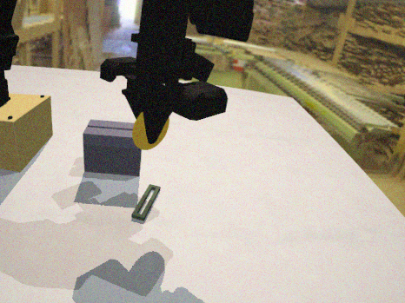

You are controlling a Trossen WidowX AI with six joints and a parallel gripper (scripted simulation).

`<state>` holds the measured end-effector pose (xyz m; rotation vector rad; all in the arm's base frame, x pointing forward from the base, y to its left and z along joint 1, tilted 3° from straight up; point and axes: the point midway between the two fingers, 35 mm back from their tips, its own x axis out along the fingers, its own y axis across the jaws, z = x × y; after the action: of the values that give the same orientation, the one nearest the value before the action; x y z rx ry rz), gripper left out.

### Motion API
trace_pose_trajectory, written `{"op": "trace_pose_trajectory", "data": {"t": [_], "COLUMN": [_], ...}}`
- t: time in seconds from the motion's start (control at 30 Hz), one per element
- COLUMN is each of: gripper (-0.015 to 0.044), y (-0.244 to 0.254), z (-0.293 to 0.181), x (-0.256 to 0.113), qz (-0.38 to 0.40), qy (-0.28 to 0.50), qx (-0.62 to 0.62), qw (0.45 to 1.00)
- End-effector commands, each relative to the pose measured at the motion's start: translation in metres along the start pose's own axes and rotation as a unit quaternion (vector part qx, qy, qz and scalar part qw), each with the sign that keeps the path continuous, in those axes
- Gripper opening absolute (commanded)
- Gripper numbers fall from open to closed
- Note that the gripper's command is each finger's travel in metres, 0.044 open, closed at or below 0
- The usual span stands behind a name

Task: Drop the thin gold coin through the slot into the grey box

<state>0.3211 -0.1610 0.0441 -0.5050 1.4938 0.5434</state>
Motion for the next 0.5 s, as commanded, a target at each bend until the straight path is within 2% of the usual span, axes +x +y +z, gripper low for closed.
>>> {"op": "trace_pose_trajectory", "data": {"t": [0.0,0.47], "gripper": [0.0000,0.0000], "y": [0.0012,0.0043], "z": [-0.0006,0.0001], "x": [0.0003,0.0000], "qz": [0.000,0.000], "qy": [0.002,0.002], "qx": [0.071,0.306], "qw": [0.997,0.952]}}
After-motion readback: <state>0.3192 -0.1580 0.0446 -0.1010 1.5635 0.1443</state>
